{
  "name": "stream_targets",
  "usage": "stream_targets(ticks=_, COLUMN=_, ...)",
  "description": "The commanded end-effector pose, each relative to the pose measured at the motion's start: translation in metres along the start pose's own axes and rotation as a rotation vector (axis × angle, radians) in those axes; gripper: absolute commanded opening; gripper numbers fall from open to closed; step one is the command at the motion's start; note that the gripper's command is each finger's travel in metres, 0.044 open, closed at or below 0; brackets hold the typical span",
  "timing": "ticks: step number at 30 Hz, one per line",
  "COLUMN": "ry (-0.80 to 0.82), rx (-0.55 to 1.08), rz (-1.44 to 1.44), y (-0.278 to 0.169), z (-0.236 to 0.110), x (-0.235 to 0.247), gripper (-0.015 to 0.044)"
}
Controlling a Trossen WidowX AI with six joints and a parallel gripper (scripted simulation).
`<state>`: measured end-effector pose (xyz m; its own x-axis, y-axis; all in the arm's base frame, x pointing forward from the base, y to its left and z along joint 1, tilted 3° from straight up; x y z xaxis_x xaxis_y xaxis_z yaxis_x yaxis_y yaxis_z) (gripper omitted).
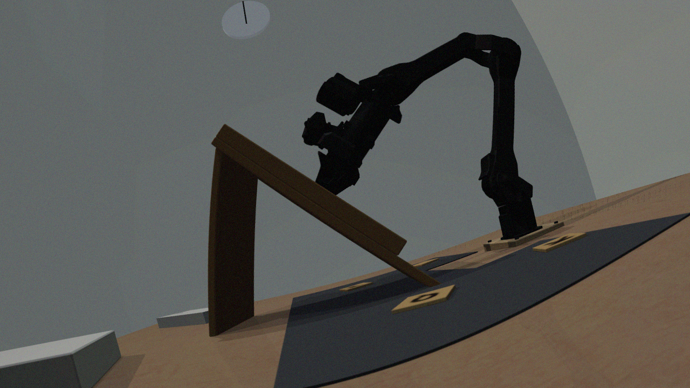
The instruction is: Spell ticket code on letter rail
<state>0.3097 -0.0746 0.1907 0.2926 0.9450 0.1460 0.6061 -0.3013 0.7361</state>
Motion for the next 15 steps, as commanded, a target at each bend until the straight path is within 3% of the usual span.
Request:
stream_targets(ticks=1, ry=-0.001, rx=-0.002, rz=0.003, y=0.0000, z=-0.0001, x=0.0019, gripper=0.0000)
stream_targets(ticks=15, ry=-0.001, rx=-0.002, rz=0.004, y=-0.0010, z=-0.0001, x=0.0090, gripper=0.0000)
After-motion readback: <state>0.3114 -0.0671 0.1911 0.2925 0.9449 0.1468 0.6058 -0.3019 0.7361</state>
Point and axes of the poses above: the point midway between the two fingers, 35 mm back from their tips, its own z axis out along the fingers, its own x axis across the jaws, y = z × x, the point moved 1 cm from there along -z, back along the fingers, and after that the axes turned 8 degrees about z, right-handed, at the moved point
